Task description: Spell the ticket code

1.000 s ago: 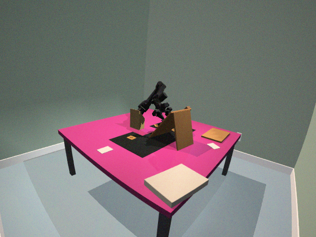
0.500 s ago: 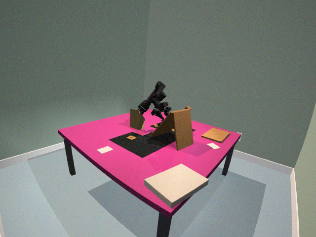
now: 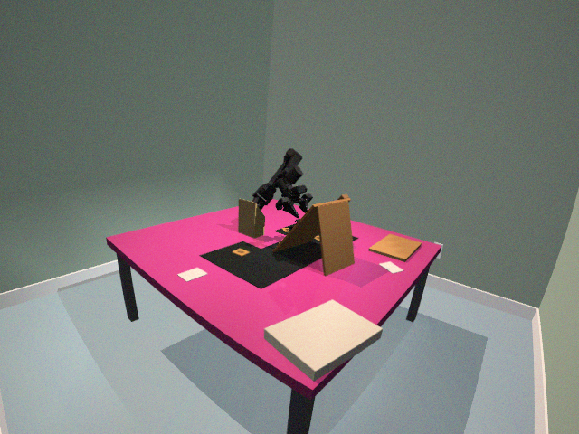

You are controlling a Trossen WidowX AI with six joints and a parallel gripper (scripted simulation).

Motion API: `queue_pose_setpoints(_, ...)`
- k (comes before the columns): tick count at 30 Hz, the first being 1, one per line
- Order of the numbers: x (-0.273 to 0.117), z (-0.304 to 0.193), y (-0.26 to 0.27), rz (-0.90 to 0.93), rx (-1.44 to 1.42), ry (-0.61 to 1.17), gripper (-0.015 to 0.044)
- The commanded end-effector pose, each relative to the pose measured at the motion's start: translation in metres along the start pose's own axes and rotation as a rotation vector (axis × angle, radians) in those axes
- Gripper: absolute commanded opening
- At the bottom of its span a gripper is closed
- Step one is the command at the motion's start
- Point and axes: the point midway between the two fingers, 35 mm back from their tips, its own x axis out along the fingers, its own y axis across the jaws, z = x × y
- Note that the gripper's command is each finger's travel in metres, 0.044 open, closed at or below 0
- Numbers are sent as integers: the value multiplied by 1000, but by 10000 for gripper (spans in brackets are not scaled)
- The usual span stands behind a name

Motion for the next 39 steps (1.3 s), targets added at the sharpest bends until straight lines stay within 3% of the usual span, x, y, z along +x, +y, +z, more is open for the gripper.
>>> queue_pose_setpoints(1,-3,1,1,4,-7,-3,295)
queue_pose_setpoints(35,-14,3,5,4,-7,-3,295)
queue_pose_setpoints(39,-13,2,3,-2,2,0,190)
